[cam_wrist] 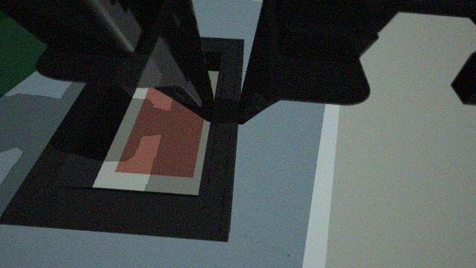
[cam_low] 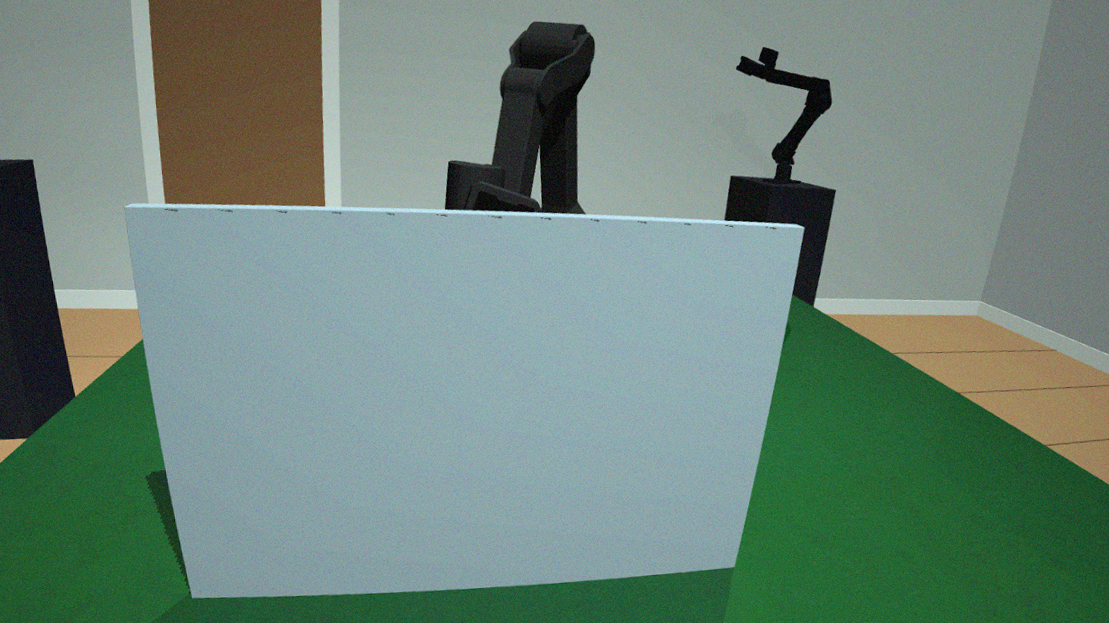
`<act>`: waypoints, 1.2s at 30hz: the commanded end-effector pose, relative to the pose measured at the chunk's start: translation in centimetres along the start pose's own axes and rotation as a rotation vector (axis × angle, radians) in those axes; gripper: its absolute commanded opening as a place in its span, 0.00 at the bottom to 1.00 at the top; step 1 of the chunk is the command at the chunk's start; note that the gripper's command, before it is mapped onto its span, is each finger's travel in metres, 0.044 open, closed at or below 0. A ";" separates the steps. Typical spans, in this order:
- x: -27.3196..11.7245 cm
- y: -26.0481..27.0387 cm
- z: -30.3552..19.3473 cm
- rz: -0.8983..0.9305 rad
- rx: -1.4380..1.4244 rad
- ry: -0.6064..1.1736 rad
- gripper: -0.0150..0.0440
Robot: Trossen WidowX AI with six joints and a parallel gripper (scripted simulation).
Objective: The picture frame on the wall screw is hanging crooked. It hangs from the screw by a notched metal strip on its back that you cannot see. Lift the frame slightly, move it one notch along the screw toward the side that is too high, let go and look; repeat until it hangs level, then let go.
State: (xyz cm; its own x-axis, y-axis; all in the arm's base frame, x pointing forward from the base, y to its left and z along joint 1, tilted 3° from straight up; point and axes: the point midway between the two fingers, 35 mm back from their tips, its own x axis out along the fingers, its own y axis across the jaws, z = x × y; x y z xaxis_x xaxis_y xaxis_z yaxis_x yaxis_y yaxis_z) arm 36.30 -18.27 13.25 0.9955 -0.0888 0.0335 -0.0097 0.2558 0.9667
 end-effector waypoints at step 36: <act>0.0 1.0 0.0 -0.001 -0.005 -0.002 0.25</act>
State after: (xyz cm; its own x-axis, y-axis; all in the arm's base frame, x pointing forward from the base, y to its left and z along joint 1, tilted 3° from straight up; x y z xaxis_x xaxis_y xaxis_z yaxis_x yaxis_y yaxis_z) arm 36.33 -18.01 13.77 0.9958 -0.0893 0.0211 0.0016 0.2466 0.9691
